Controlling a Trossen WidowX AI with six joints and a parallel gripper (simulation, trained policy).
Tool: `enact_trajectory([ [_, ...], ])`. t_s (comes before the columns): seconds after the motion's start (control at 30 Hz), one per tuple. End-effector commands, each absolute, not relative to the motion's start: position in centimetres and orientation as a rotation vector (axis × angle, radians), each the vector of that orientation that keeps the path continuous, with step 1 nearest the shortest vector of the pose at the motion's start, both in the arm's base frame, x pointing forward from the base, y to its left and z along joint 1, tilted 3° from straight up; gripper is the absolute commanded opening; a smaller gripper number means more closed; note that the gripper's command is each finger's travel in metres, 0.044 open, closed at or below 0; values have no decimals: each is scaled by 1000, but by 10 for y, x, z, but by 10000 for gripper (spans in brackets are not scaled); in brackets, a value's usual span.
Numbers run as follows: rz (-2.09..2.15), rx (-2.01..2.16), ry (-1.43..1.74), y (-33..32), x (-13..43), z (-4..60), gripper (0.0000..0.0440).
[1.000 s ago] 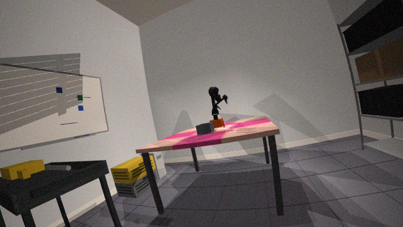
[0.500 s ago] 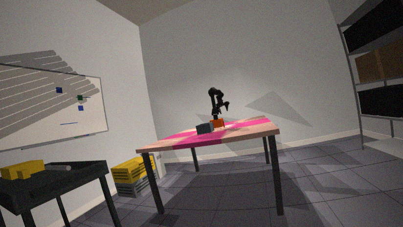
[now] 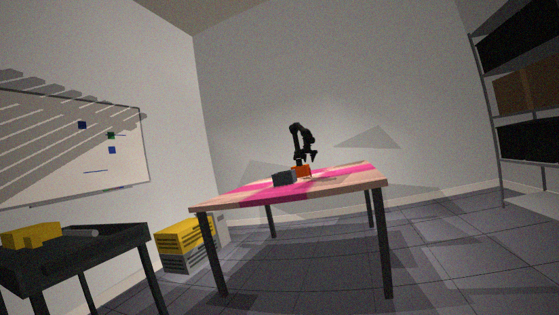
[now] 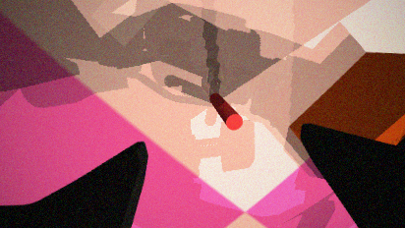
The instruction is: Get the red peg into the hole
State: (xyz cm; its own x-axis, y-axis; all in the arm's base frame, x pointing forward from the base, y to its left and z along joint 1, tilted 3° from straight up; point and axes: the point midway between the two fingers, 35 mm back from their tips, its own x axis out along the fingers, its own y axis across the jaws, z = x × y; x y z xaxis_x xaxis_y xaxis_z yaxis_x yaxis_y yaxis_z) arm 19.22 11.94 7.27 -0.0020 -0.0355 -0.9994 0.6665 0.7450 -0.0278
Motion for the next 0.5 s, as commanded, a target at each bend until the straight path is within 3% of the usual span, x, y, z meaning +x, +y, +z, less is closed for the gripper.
enact_trajectory([
  [0.0, -679, 540, 1478, 114, 185, 57, 440],
  [0.47, -764, 615, 1396, 110, 182, -4, 440],
])
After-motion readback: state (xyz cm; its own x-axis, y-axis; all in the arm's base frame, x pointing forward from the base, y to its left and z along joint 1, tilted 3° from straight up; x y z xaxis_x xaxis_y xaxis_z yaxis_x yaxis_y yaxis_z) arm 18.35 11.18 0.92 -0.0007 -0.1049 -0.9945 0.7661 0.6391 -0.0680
